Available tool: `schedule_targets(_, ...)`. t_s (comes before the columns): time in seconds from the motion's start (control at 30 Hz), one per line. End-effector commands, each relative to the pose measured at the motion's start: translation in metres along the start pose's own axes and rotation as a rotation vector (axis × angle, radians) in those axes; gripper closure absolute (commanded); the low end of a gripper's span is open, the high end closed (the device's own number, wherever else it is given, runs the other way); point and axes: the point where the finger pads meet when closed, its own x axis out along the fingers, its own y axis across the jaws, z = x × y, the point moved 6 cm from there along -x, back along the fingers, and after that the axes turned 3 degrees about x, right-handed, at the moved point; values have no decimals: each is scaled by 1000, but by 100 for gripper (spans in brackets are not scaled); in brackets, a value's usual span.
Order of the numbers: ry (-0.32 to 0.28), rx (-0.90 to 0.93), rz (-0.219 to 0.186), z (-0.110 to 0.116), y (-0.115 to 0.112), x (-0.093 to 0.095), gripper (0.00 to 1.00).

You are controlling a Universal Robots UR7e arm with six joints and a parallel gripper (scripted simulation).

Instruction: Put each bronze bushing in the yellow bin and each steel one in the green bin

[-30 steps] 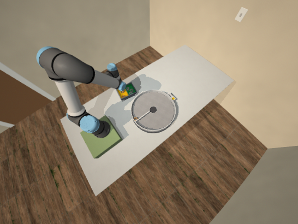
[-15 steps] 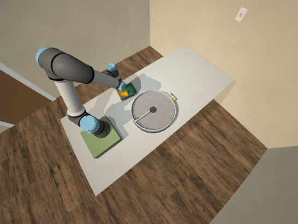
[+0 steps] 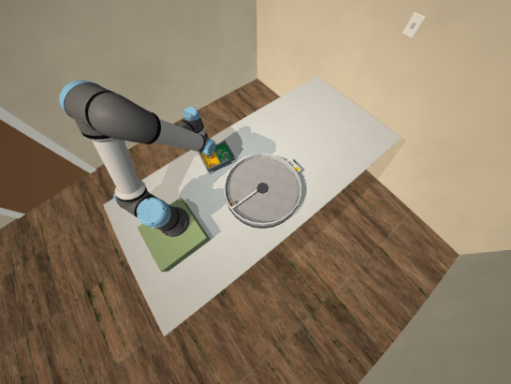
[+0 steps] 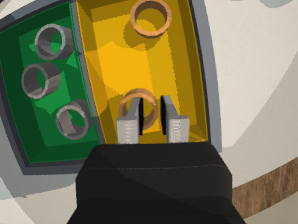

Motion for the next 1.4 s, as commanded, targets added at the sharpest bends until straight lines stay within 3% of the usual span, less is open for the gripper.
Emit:
schedule_targets(0.0,-1,0,-1,0,0,-2,58)
schedule_targets(1.37,-1,0,-1,0,0,-14,58)
